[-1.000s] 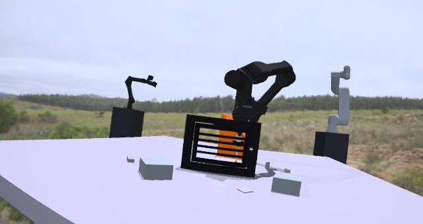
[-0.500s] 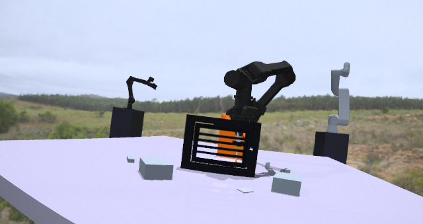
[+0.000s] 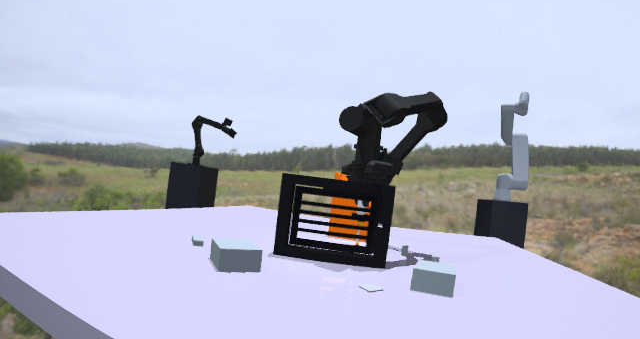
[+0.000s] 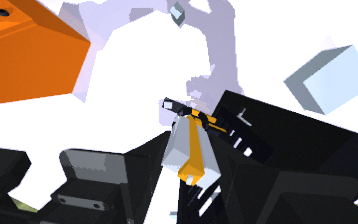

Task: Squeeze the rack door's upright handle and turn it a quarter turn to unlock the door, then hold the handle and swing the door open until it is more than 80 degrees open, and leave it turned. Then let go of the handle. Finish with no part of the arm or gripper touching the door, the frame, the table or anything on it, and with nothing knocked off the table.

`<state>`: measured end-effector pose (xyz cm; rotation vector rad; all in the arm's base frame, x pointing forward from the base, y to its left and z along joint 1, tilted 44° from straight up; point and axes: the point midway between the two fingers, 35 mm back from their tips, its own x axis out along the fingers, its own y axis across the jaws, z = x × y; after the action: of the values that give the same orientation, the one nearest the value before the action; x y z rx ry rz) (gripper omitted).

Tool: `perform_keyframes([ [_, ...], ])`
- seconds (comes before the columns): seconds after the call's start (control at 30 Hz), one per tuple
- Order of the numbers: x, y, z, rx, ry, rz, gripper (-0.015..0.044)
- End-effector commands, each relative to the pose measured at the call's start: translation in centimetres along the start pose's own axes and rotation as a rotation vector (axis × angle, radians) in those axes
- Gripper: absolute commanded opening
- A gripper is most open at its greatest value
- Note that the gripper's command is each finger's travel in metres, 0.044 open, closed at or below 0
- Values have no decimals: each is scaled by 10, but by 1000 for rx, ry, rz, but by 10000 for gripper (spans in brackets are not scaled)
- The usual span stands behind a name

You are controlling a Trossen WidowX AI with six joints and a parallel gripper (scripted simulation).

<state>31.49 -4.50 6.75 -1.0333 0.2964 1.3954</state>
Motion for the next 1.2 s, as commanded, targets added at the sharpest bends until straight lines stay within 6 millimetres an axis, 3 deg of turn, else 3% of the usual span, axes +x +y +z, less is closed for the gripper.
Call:
perform_keyframes([
  [0.0, 1, 0, 1, -8, -2, 2, 292],
  [0.1, 1, 0, 1, 65, -2, 2, 292],
  [1.17, 1, 0, 1, 1651, 0, 3, 292],
])
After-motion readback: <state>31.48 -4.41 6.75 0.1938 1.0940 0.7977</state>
